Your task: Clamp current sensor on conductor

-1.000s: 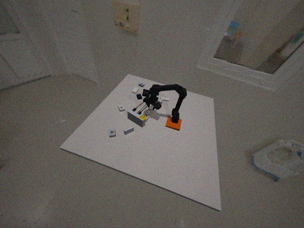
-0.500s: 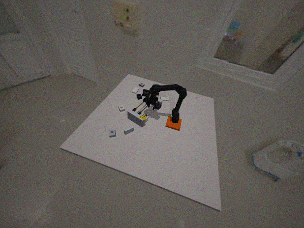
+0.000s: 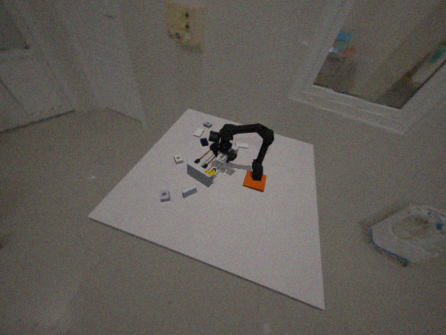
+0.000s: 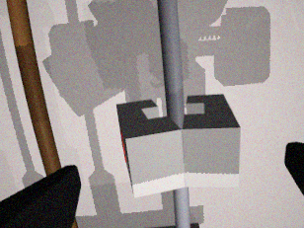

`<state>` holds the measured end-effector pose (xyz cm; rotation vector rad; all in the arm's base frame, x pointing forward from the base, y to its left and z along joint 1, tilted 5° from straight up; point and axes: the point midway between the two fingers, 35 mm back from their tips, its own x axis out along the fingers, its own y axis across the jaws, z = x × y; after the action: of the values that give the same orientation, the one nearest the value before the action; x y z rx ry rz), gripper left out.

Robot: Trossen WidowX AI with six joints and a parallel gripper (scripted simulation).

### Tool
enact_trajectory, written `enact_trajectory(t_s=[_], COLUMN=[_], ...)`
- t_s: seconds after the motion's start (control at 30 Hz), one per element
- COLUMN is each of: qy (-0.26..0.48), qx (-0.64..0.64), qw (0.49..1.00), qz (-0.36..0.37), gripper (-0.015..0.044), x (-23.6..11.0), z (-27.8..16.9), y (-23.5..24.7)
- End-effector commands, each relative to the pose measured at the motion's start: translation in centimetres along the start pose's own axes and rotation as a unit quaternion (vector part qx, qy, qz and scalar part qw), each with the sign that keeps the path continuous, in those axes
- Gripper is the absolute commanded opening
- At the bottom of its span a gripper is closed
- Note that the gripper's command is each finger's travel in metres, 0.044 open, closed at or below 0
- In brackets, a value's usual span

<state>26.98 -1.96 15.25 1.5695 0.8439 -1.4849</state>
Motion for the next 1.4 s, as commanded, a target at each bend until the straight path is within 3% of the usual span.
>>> enact_trajectory(t_s=[0.0, 0.17, 1.03, 1.13, 1.37], qy=[0.0, 0.001, 0.001, 0.001, 0.001], qx=[0.0, -0.001, -0.001, 0.001, 0.001], qw=[1.0, 1.0, 1.0, 1.0, 1.0], qz=[0.0, -0.001, -0.001, 0.002, 0.002], gripper=[0.044, 0.044, 0.044, 0.0361, 0.0315], x=[0.0, 2.9, 6.1, 5.7, 5.7], z=[0.0, -0.1, -0.1, -0.1, -0.1], y=[0.0, -0.1, -0.1, 0.0, 0.0])
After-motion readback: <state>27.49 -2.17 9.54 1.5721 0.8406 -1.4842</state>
